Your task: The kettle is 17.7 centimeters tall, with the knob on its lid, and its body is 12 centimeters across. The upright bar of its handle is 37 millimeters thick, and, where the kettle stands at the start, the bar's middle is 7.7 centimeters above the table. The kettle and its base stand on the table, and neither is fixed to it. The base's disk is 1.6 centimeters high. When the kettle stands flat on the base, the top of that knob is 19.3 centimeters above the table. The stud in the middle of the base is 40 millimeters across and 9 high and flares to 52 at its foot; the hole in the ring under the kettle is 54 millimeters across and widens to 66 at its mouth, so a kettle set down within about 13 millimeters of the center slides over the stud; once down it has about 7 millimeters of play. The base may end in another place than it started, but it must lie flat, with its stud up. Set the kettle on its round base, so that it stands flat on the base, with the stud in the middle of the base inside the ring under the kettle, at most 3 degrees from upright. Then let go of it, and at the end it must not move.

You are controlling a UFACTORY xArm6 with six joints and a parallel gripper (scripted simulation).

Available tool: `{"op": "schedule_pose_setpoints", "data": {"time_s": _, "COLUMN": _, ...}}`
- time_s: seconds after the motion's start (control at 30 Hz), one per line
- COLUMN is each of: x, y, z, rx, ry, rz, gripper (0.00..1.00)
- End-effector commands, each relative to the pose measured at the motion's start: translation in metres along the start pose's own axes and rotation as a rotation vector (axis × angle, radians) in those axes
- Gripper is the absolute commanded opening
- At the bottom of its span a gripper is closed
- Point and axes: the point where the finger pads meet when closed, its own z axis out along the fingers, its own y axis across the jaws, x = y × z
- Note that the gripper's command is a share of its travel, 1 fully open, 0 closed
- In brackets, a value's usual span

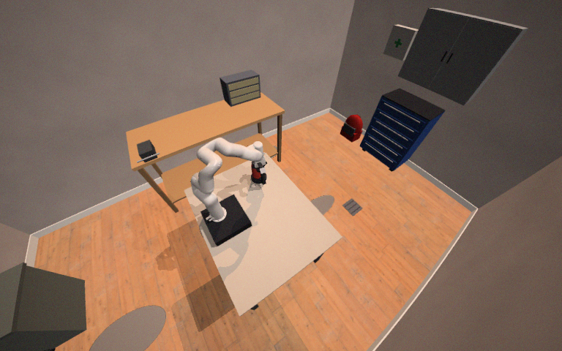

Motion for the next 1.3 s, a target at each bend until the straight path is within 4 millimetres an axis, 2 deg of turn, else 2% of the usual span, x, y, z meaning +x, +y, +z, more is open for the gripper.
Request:
{"op": "schedule_pose_setpoints", "data": {"time_s": 0.0, "x": -0.0006, "y": -0.0013, "z": 0.0050, "rx": 0.004, "ry": -0.002, "rz": 0.000, "gripper": 0.00}}
{"op": "schedule_pose_setpoints", "data": {"time_s": 0.27, "x": -0.0006, "y": -0.0013, "z": 0.0111, "rx": 0.004, "ry": -0.002, "rz": 0.000, "gripper": 0.00}}
{"op": "schedule_pose_setpoints", "data": {"time_s": 1.27, "x": -0.0006, "y": -0.0013, "z": 0.0111, "rx": 0.004, "ry": -0.002, "rz": 0.000, "gripper": 0.00}}
